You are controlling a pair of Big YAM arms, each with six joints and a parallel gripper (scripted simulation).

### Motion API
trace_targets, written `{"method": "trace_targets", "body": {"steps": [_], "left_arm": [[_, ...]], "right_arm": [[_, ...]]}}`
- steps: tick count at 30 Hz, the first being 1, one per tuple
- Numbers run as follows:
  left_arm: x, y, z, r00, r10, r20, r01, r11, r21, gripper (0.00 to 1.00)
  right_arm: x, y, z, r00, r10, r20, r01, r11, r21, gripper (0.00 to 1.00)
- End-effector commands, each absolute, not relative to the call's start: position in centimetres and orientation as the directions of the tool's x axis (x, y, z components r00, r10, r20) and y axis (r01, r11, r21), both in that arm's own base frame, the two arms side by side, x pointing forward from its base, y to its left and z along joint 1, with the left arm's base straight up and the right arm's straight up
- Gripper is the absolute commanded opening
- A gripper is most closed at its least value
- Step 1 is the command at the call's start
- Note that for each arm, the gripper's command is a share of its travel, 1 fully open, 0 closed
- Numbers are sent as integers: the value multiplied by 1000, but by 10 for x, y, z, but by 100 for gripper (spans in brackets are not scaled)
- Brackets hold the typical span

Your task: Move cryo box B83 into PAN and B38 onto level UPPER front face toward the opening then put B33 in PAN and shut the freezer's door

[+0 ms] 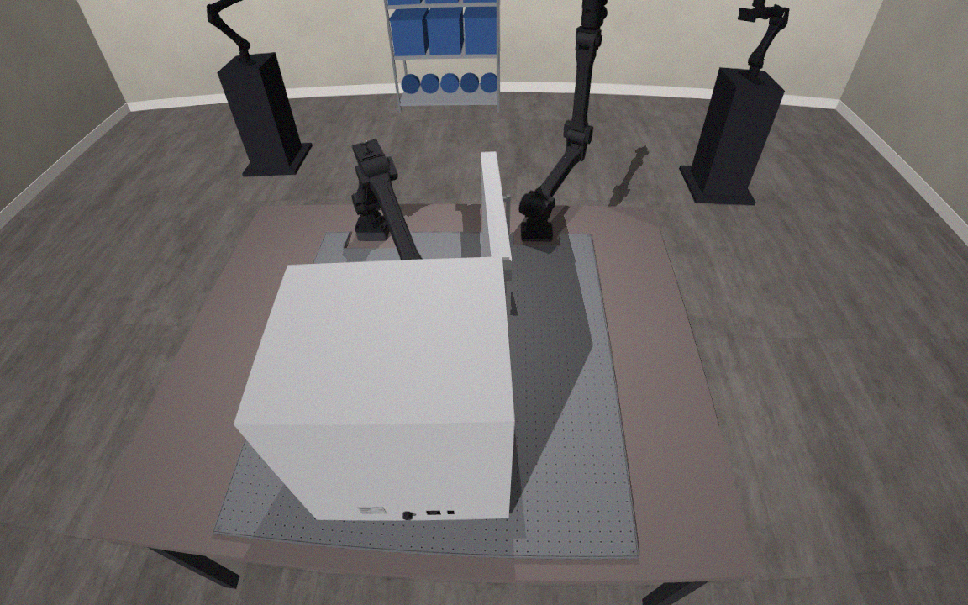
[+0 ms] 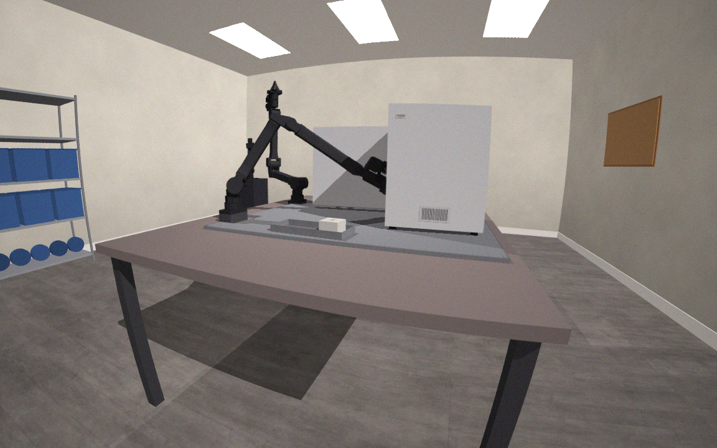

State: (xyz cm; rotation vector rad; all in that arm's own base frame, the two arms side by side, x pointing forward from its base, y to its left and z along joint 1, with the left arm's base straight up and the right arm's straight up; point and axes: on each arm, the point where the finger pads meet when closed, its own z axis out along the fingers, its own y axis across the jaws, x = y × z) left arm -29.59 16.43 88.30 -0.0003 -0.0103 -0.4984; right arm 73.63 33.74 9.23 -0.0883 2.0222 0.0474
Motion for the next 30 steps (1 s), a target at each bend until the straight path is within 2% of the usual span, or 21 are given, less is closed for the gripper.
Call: {"method": "trace_targets", "body": {"steps": [1,30], "left_arm": [[-284,159,884,872,-489,-27,489,872,0,0],[-284,159,884,872,-489,-27,489,872,0,0]], "right_arm": [[758,345,160,-356,6,-934,-76,997,35,77],[758,349,168,-356,-1,-935,-86,996,31,77]]}}
